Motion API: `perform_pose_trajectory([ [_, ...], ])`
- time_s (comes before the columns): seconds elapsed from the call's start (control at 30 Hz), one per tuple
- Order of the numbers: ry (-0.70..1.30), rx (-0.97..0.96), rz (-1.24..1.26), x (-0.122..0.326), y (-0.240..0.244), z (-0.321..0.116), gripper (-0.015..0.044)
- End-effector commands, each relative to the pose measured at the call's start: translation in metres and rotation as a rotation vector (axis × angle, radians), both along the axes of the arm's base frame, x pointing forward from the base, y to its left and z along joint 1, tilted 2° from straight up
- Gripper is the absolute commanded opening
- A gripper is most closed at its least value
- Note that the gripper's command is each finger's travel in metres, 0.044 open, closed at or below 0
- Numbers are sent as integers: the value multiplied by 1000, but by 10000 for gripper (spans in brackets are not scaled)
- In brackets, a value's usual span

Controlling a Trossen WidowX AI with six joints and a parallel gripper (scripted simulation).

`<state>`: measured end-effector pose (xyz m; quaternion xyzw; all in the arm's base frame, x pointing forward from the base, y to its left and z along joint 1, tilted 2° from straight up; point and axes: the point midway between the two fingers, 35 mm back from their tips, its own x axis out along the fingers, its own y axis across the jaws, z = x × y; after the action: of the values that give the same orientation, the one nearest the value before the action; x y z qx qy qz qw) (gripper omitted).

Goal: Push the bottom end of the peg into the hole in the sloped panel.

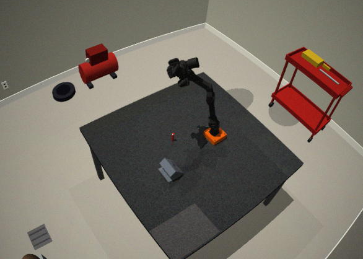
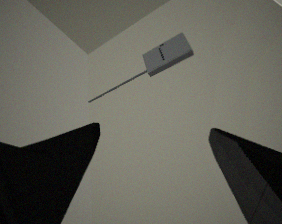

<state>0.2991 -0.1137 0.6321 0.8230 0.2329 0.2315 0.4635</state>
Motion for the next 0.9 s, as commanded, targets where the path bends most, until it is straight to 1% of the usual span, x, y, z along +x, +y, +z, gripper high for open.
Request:
perform_pose_trajectory([
  [0.0,1,3,0,0,0,0,426],
  [0.03,5,14,0,1,-1,0,440],
  [0.13,29,85,0,5,-4,0,440],
  [0.33,108,311,-1,20,-16,-3,440],
  [0.53,165,437,0,29,-24,-8,440],
  [0.87,376,867,-5,61,-55,-36,440],
])
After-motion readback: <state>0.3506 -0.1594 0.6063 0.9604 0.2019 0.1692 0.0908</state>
